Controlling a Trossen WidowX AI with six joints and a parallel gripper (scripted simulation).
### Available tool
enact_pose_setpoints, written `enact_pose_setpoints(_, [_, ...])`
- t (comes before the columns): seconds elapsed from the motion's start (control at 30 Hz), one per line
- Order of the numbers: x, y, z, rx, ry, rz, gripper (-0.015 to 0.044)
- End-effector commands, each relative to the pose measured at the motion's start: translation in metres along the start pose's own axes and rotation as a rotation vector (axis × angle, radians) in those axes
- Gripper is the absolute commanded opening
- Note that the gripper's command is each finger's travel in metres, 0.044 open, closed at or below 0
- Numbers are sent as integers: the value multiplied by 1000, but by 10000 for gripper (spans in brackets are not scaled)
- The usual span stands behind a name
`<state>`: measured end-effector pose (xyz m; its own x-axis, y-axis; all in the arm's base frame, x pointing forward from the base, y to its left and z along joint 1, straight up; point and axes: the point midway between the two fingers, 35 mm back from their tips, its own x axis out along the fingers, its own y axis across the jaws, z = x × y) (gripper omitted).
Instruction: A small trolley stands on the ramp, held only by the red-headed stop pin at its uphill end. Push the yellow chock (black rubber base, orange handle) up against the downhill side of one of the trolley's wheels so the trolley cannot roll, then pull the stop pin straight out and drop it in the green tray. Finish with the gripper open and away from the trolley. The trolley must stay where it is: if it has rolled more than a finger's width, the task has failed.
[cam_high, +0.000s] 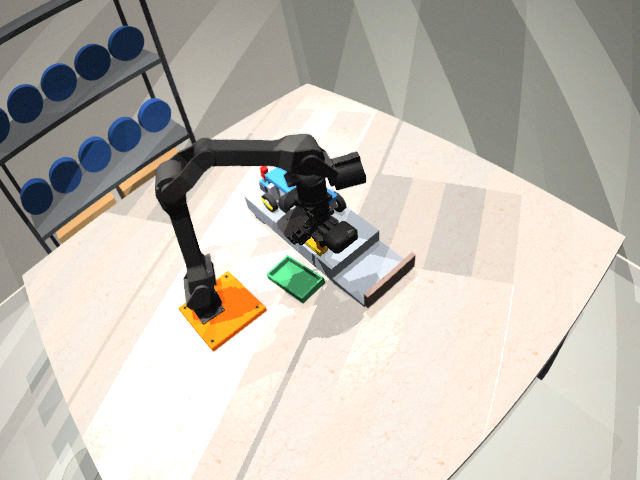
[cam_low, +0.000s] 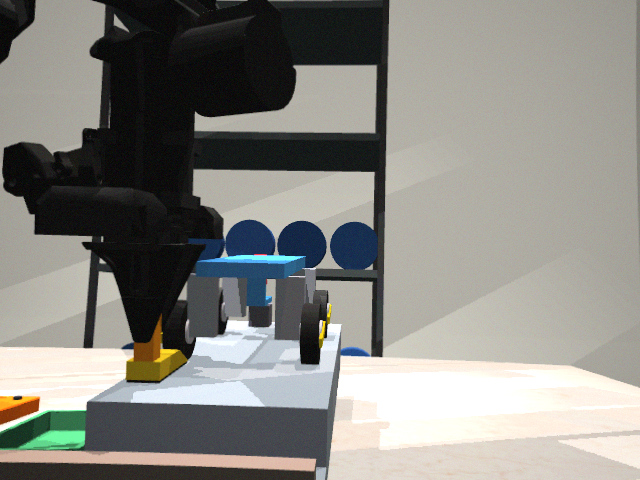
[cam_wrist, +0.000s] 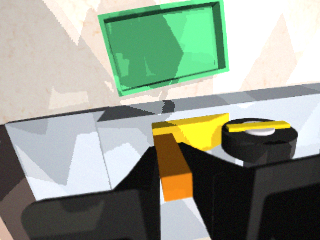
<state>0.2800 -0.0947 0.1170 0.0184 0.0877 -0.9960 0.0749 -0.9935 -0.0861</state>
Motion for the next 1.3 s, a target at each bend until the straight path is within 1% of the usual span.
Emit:
enact_pose_setpoints(0.0, [-1, -6, 0, 1, 5, -5, 0])
enact_pose_setpoints(0.33, [0, 0, 0, 1, 0, 3, 0])
enact_pose_setpoints(0.57, [0, 0, 0, 1, 0, 3, 184])
enact_pose_setpoints(0.6, [0, 0, 0, 1, 0, 3, 190])
enact_pose_setpoints(0.73, [-3, 0, 0, 1, 1, 2, 190])
enact_pose_setpoints(0.9, [-22, 0, 1, 1, 5, -3, 190])
enact_pose_setpoints(1.27, [-50, 0, 2, 1, 5, -4, 190])
